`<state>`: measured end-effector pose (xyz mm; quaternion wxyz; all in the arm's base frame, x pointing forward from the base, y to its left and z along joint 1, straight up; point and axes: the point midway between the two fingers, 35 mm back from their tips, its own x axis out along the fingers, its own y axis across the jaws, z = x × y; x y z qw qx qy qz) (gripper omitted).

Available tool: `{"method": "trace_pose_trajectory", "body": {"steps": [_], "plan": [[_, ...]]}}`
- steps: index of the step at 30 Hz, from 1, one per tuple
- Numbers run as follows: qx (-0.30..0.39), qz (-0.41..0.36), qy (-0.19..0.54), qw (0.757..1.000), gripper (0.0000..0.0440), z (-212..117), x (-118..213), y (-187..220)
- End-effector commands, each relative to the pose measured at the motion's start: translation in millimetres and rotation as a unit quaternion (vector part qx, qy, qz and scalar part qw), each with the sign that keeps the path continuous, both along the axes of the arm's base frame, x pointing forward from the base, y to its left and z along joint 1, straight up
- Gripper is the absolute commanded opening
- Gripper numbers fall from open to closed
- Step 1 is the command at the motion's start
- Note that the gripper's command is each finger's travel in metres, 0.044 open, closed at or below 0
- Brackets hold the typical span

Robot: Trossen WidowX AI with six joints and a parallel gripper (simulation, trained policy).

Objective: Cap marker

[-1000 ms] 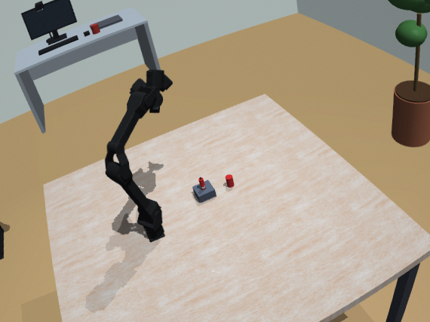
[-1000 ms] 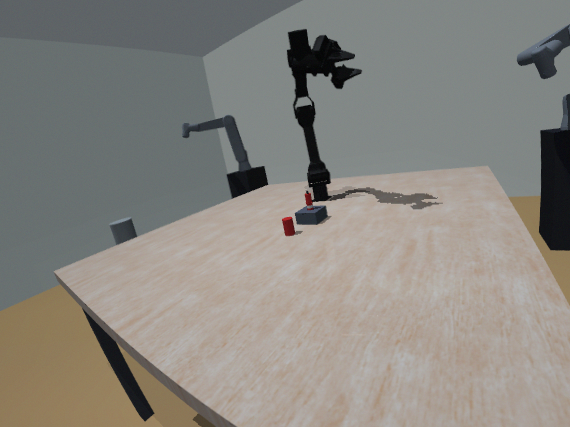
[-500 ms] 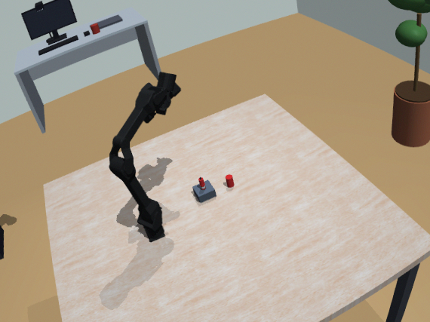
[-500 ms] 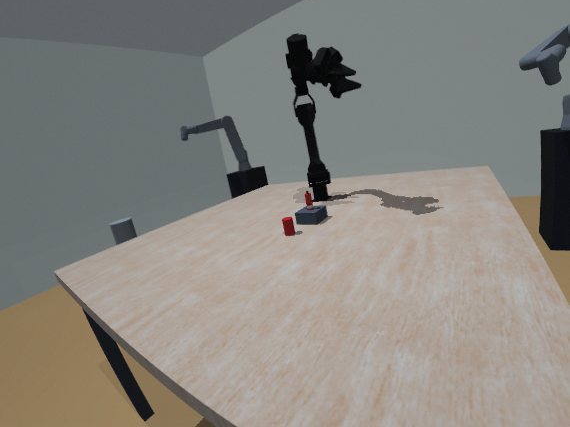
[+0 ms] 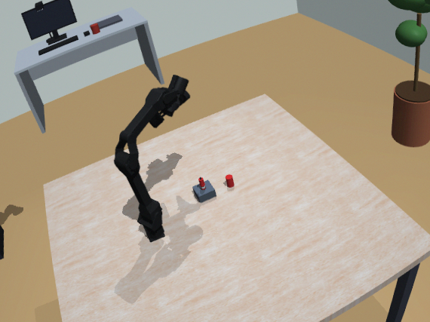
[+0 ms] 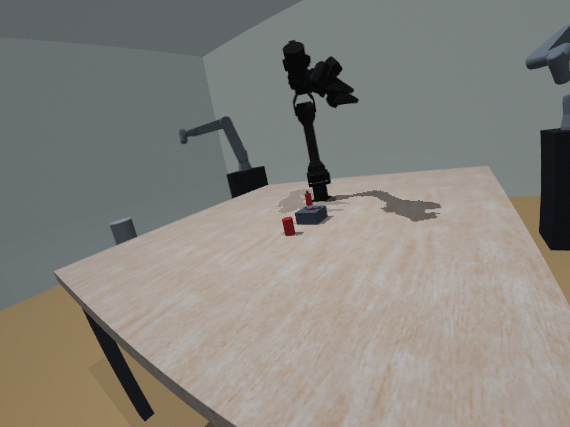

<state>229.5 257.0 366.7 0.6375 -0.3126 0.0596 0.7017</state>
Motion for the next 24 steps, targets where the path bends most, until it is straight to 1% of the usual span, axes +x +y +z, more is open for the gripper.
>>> {"method": "trace_pose_trajectory", "body": {"steps": [1,24], "plan": [[-0.021,-0.004,0.01,1.0,0.0329,-14.4,10.3,-2.1],[-0.115,-0.028,0.045,0.992,0.0327,-73.9,55.5,-33.1]]}}
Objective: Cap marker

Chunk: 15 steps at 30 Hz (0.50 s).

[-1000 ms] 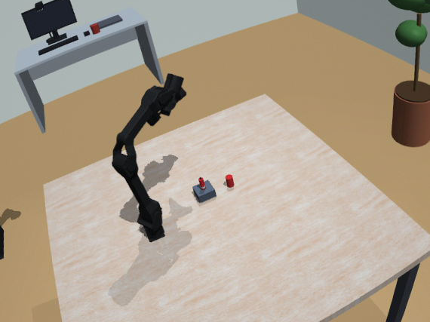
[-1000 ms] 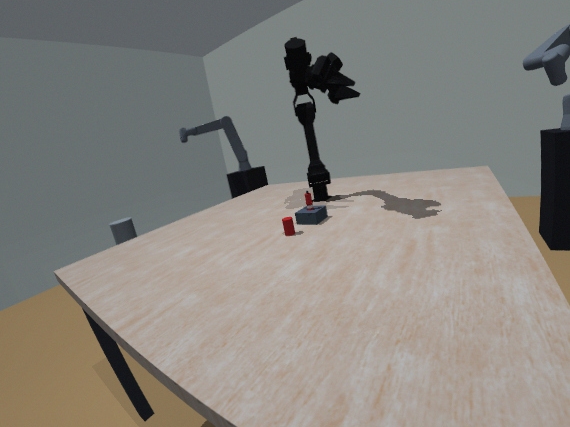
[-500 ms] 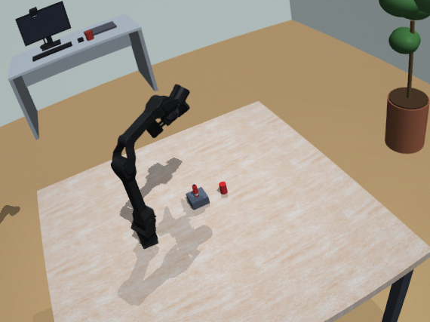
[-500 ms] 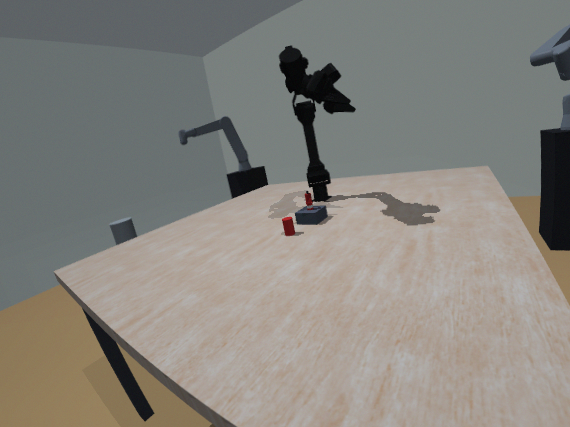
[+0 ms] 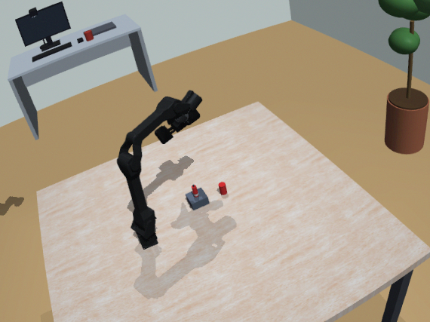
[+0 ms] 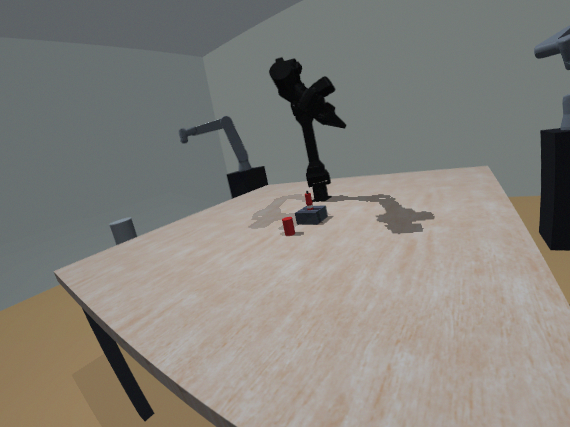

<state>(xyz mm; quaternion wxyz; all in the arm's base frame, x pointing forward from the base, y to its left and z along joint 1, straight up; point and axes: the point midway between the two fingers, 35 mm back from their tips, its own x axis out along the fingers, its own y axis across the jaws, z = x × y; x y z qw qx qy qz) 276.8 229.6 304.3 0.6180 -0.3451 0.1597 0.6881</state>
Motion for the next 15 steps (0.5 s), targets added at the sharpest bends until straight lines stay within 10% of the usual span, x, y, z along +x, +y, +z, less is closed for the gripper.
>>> {"method": "trace_pose_trajectory", "body": {"steps": [1,15], "plan": [[-0.021,-0.005,0.009,1.0,0.0327,-14.0,10.1,-7.6],[-0.081,-0.018,0.025,0.996,0.0325,-47.2,35.5,-38.1]]}}
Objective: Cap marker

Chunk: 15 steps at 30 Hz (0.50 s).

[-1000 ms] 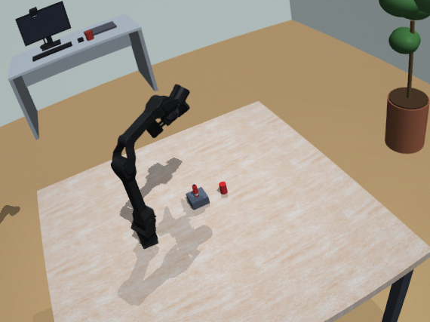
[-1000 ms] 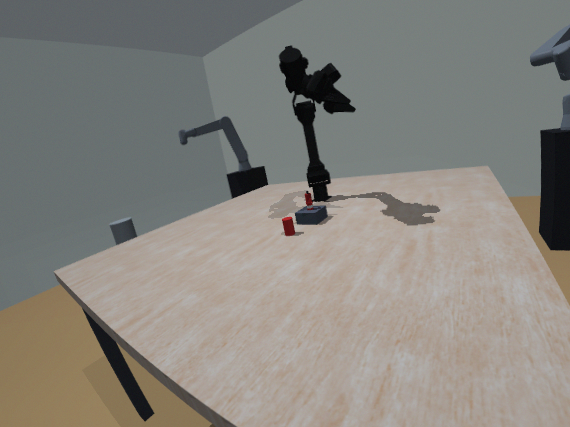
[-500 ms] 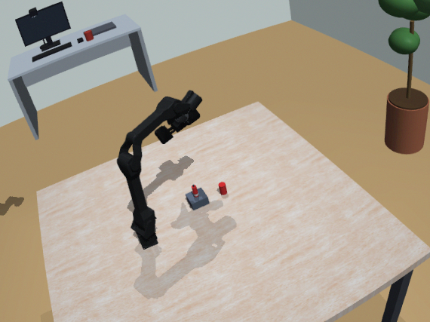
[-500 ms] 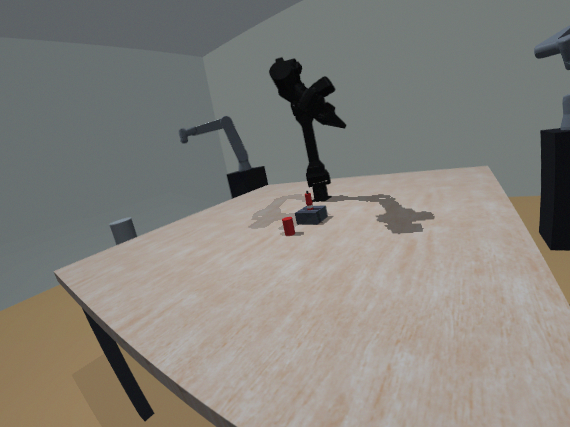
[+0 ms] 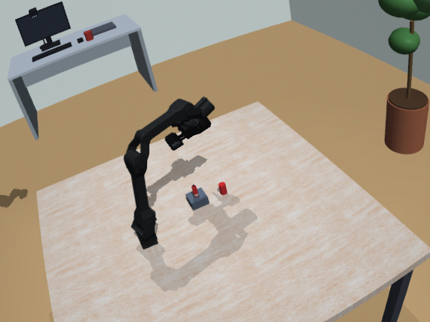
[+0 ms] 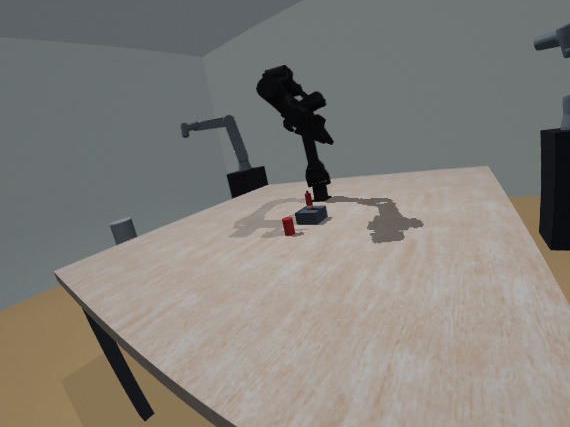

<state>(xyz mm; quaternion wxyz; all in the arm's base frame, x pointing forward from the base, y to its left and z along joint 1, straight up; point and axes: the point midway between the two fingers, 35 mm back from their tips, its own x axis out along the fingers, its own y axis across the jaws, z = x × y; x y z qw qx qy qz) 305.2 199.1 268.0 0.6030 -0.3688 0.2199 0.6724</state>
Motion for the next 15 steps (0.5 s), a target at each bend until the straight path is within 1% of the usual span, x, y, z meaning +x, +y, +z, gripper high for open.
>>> {"method": "trace_pose_trajectory", "body": {"steps": [1,15], "plan": [[-0.022,-0.003,0.008,1.0,0.0325,-13.2,8.9,-9.9],[-0.082,-0.009,0.021,0.996,0.0323,-42.7,30.0,-43.8]]}}
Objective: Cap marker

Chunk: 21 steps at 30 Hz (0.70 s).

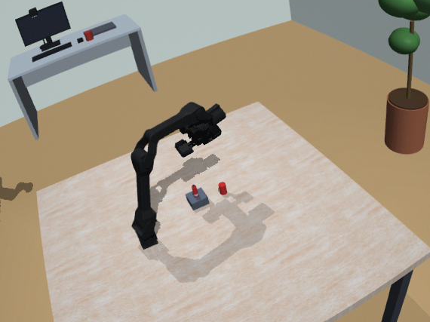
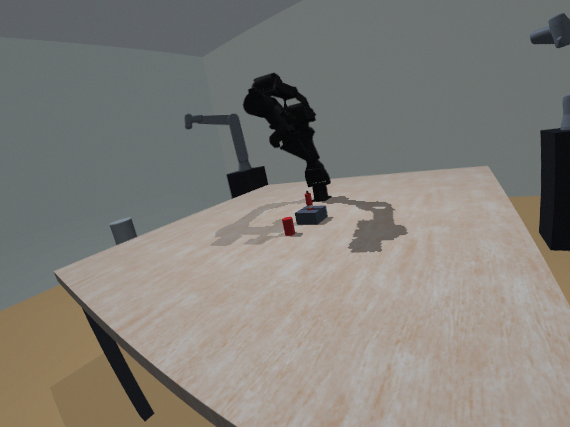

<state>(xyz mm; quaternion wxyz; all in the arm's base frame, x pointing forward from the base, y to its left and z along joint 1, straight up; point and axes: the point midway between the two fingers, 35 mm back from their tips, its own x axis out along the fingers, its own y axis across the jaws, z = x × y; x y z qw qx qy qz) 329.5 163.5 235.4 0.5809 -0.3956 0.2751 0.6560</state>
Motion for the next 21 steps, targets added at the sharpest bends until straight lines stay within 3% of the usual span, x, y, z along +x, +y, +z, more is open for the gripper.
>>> {"method": "trace_pose_trajectory", "body": {"steps": [1,21], "plan": [[-0.021,0.0,0.008,1.0,0.0323,-12.0,7.0,-10.5],[-0.102,0.009,0.022,0.995,0.032,-48.2,28.1,-51.9]]}}
